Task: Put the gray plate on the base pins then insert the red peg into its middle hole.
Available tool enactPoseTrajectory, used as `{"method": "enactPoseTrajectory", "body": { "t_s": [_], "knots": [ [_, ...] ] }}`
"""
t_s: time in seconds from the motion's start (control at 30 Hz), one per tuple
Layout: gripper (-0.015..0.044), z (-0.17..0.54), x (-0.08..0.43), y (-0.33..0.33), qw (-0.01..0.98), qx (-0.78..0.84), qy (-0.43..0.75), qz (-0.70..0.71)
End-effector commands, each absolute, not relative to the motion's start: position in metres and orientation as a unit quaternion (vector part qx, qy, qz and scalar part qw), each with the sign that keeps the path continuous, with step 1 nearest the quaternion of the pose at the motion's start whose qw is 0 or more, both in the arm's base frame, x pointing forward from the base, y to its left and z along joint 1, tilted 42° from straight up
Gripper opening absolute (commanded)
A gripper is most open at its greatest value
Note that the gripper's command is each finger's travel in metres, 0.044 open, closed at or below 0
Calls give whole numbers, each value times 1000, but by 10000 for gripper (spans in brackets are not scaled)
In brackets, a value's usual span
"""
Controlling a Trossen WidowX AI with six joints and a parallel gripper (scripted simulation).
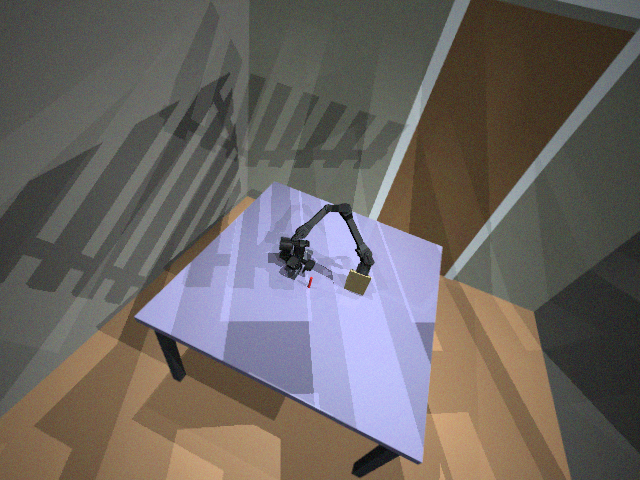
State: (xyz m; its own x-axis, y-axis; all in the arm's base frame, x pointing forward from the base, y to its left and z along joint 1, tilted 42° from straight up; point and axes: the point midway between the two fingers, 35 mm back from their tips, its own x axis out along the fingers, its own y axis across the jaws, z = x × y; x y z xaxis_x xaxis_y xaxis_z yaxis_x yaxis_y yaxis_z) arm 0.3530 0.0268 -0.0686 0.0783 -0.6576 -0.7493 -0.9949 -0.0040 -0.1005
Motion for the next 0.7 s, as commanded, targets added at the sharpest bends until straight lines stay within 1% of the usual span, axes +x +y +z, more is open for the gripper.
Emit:
{"method": "enactPoseTrajectory", "body": {
  "t_s": [0.0, 0.33, 0.67],
  "knots": [
    [440, -73, 352, 23, 319, -661, 626, 262],
    [440, -83, 352, 14, 318, -661, 626, 264],
    [177, -83, 352, 14, 318, -661, 626, 264]
  ]
}}
